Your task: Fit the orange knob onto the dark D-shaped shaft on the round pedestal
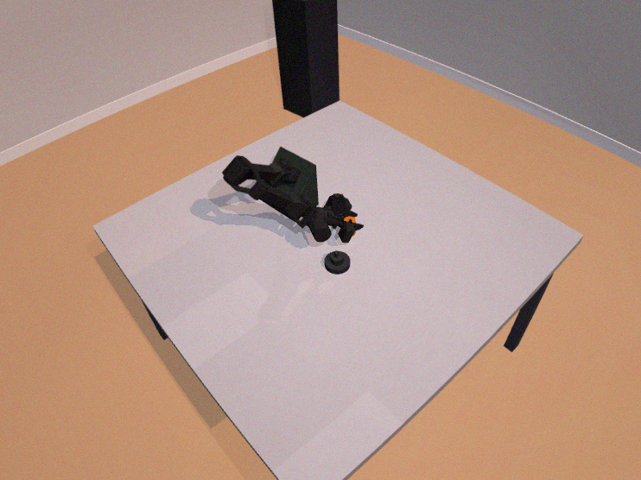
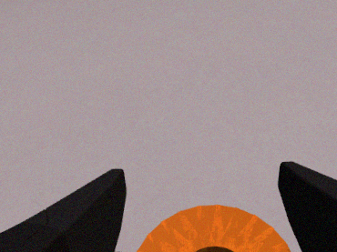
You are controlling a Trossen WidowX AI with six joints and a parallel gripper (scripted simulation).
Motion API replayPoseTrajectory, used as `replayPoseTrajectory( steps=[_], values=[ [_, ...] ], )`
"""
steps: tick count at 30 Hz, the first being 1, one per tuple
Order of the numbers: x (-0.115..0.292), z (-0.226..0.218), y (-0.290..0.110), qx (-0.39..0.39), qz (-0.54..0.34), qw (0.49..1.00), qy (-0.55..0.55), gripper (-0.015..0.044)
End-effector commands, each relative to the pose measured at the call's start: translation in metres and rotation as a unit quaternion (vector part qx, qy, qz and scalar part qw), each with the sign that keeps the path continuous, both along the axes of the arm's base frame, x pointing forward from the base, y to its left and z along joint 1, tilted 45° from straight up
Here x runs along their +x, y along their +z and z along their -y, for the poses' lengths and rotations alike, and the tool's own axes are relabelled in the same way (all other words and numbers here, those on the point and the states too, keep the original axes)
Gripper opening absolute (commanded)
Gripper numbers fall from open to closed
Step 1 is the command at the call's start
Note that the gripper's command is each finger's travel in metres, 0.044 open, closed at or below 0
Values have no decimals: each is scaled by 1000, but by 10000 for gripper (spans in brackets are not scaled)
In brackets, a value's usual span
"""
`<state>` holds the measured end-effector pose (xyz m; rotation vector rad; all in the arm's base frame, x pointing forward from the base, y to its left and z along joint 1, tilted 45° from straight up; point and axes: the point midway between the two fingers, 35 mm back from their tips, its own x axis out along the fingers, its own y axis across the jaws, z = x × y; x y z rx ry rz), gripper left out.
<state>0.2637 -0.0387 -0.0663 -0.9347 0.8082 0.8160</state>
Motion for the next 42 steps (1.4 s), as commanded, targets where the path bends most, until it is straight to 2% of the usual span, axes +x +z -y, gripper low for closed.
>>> replayPoseTrajectory(
  steps=[1, 5, 11, 19, 24, 27, 30, 33, 36, 38, 42],
  values=[
    [0, 0, 0, 1, 2, 1000, 1, 339],
    [0, 0, 0, 1, 2, 1000, 1, 440],
    [1, -2, 2, 1, 1, 1000, 1, 440],
    [2, -56, 56, 1, 1, 1000, 0, 440],
    [1, -58, 53, -9, -27, 999, -15, 440],
    [-4, -59, 42, -75, -132, 985, -78, 440],
    [-10, -59, 41, -177, -204, 953, -134, 440],
    [-11, -60, 51, -300, -225, 910, -175, 440],
    [-4, -66, 71, -423, -200, 863, -189, 440],
    [-1, -68, 76, -451, -188, 852, -189, 440],
    [-1, -68, 76, -451, -188, 852, -189, 440]
  ],
)
